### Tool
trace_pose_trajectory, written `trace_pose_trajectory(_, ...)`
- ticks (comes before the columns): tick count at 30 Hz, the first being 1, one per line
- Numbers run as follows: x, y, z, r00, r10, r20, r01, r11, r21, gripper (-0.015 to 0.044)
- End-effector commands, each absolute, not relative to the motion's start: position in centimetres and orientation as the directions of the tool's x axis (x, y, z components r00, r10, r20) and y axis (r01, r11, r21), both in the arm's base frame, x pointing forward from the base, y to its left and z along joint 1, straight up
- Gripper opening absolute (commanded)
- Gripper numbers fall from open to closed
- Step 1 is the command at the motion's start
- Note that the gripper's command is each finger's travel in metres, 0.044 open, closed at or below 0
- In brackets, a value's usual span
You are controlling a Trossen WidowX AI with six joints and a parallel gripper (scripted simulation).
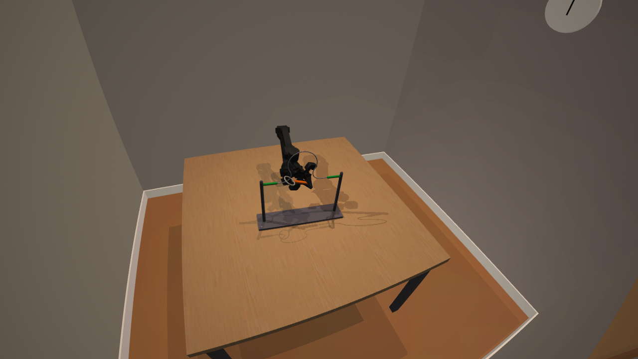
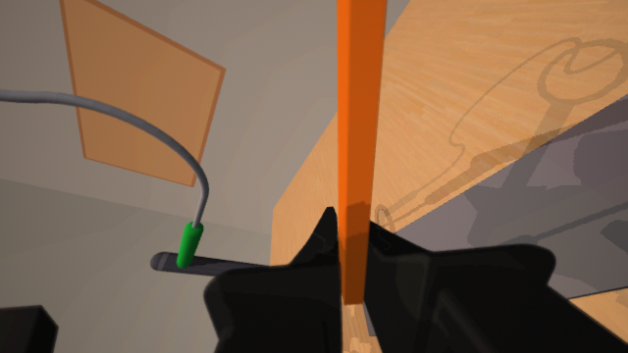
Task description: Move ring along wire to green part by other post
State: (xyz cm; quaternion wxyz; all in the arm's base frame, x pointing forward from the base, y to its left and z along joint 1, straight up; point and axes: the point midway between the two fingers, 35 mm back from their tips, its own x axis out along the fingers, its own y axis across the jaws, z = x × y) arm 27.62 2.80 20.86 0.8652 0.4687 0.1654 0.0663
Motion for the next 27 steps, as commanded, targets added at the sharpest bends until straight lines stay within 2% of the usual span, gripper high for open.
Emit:
trace_pose_trajectory(1,27.51,2.91,21.99,0.939,0.280,-0.201,0.018,0.543,0.840,-0.0150)
trace_pose_trajectory(27,27.04,3.28,22.85,0.926,0.316,-0.205,0.022,0.498,0.867,-0.0150)
